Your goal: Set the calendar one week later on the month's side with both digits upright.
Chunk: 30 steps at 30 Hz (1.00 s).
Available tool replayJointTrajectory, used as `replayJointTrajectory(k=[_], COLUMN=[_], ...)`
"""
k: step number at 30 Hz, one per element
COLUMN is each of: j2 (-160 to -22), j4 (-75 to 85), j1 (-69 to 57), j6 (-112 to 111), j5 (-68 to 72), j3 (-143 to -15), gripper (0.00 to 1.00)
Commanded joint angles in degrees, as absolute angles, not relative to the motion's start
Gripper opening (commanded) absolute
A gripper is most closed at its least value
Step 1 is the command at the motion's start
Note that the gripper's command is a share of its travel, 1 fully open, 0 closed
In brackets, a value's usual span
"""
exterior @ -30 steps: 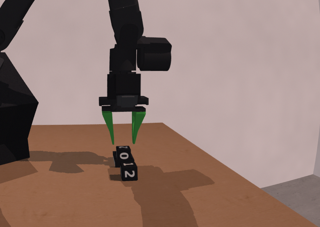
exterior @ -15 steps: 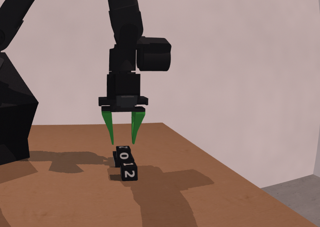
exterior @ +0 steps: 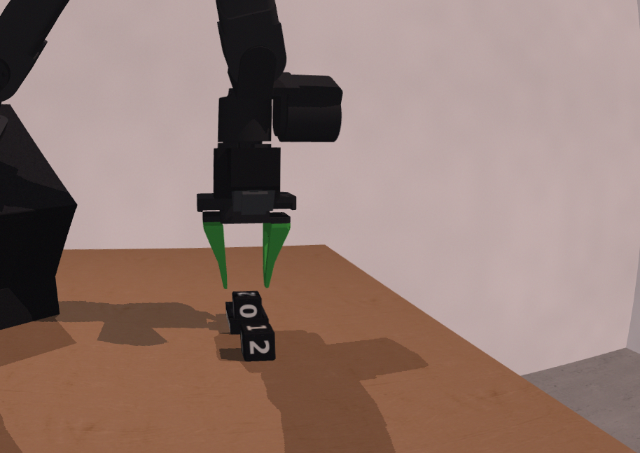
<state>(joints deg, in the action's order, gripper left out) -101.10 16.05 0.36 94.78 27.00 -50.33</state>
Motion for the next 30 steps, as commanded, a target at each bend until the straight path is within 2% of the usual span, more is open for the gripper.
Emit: replayJointTrajectory(k=[1, 30], j2=[-100.74, -102.00], j4=[15.84, 15.01], j1=[0.10, 0.48], j6=[94.41, 94.23], j5=[27.31, 27.20], j3=[-49.88, -49.79], gripper=[0.45, 0.45])
